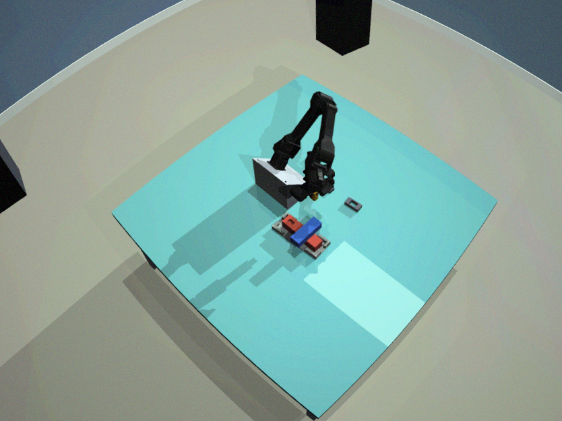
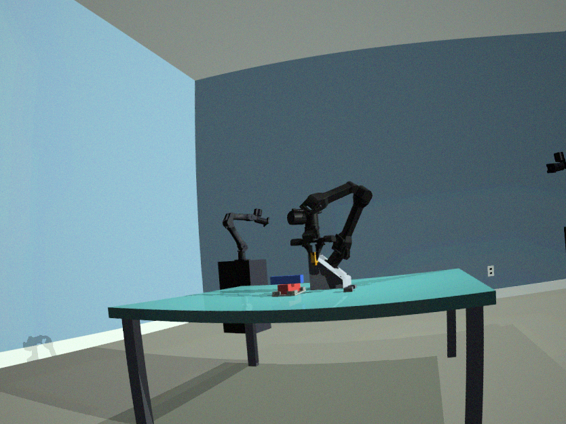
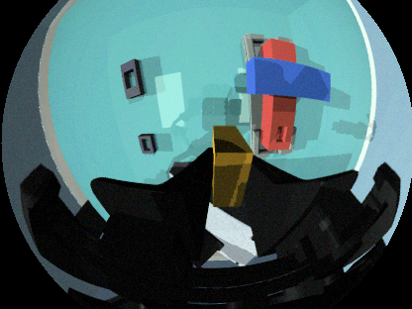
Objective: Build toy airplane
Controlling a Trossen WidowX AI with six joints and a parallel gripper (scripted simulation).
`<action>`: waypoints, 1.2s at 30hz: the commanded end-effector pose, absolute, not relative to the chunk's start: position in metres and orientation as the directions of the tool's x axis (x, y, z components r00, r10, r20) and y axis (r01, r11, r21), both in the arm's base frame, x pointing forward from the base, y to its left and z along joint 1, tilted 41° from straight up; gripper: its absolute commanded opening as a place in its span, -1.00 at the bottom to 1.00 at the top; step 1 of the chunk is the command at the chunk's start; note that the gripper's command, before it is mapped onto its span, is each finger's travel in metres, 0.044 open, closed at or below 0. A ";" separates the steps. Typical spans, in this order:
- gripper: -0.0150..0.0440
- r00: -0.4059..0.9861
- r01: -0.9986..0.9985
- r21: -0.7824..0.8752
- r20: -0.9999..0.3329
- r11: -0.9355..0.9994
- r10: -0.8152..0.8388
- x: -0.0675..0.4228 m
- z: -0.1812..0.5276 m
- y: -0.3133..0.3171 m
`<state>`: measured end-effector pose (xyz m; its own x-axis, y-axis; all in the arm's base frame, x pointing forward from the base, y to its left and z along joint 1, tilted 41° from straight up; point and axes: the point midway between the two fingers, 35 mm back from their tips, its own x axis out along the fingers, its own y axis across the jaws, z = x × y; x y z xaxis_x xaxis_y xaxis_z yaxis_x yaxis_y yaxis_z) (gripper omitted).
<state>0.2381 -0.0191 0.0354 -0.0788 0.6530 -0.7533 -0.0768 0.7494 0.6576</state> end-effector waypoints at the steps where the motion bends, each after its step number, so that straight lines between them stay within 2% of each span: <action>1: -0.49 -0.081 -0.085 0.652 -0.758 0.753 0.647 0.239 0.025 -0.027; 34: -0.49 -0.089 -0.143 0.645 -0.764 0.751 0.639 0.230 -0.058 -0.081; 36: -0.31 -0.089 -0.143 0.645 -0.764 0.751 0.639 0.230 -0.058 -0.081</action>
<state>0.2303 -0.0796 -0.0562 -0.0870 0.6430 -0.7609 -0.1367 0.7488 0.6485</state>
